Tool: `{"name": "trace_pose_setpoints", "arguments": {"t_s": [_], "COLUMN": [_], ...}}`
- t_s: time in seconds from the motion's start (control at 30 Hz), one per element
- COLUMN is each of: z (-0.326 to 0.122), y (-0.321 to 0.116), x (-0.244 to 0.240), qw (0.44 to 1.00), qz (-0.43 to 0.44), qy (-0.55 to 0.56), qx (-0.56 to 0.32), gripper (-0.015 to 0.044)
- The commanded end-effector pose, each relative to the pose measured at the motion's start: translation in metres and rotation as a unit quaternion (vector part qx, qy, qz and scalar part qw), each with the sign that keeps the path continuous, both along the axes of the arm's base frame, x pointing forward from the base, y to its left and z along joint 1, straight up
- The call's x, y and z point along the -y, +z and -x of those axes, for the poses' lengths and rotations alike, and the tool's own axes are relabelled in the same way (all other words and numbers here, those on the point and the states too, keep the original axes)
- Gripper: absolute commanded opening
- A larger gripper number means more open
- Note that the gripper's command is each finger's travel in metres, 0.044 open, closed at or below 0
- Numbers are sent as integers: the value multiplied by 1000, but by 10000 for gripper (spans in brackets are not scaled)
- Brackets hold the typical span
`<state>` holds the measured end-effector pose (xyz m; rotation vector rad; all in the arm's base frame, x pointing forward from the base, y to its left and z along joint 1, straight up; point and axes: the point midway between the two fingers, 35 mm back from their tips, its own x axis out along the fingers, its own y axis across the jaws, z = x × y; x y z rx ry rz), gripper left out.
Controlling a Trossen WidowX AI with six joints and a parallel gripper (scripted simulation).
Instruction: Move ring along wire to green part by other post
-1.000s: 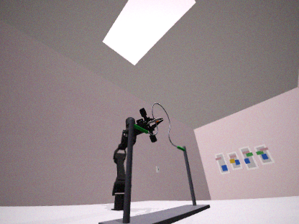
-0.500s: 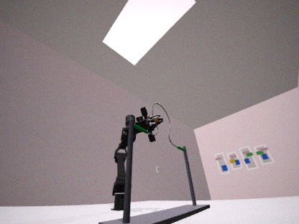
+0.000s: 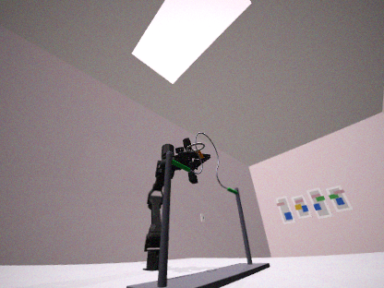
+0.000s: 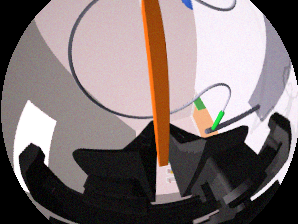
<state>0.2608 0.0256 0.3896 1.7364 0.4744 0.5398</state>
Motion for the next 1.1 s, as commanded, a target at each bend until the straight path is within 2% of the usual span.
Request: {"name": "trace_pose_setpoints", "arguments": {"t_s": [0.0, 1.07], "z": [1, 0], "y": [0, -18], "x": [-1, -1], "qw": [999, 968], "qz": [32, 251], "qy": [3, 2], "qx": [5, 13], "gripper": [-150, -150]}}
